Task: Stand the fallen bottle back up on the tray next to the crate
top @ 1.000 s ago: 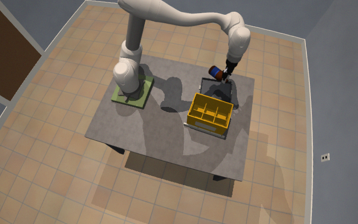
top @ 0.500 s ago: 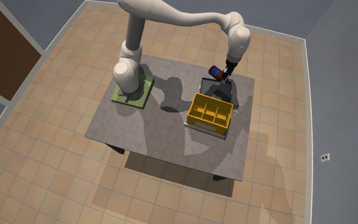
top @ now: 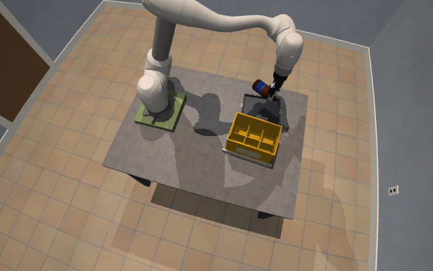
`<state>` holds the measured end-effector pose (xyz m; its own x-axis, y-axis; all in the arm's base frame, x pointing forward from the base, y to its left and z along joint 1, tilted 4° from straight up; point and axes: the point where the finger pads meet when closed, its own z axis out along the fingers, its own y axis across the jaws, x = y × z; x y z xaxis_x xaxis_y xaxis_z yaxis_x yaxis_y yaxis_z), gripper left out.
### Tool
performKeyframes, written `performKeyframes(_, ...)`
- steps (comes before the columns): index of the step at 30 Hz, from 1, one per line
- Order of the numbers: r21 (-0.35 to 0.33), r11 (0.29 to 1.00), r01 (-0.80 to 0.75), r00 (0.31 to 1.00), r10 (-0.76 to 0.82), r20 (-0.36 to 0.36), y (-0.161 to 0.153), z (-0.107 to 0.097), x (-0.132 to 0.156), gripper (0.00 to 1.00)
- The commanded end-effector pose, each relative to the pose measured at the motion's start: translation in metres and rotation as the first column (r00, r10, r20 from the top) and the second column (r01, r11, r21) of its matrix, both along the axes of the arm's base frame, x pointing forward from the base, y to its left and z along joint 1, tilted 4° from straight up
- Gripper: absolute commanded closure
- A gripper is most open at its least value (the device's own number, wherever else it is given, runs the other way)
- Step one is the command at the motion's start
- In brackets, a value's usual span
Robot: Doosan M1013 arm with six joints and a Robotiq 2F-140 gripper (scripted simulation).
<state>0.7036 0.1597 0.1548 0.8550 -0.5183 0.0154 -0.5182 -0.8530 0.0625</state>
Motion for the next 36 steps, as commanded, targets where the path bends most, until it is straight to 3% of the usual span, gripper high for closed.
performKeyframes(1, 0.003, 1.0, 0.007, 1.0, -0.007, 0.001, 0.002, 0.0026, -0.0005, 0.9)
performKeyframes(21, 0.001, 0.975, 0.22, 0.975, -0.22, 0.014, 0.002, 0.0026, -0.0005, 0.9)
performKeyframes(36, 0.0, 0.968, 0.25, 0.968, -0.25, 0.016, 0.002, 0.0026, -0.0005, 0.9)
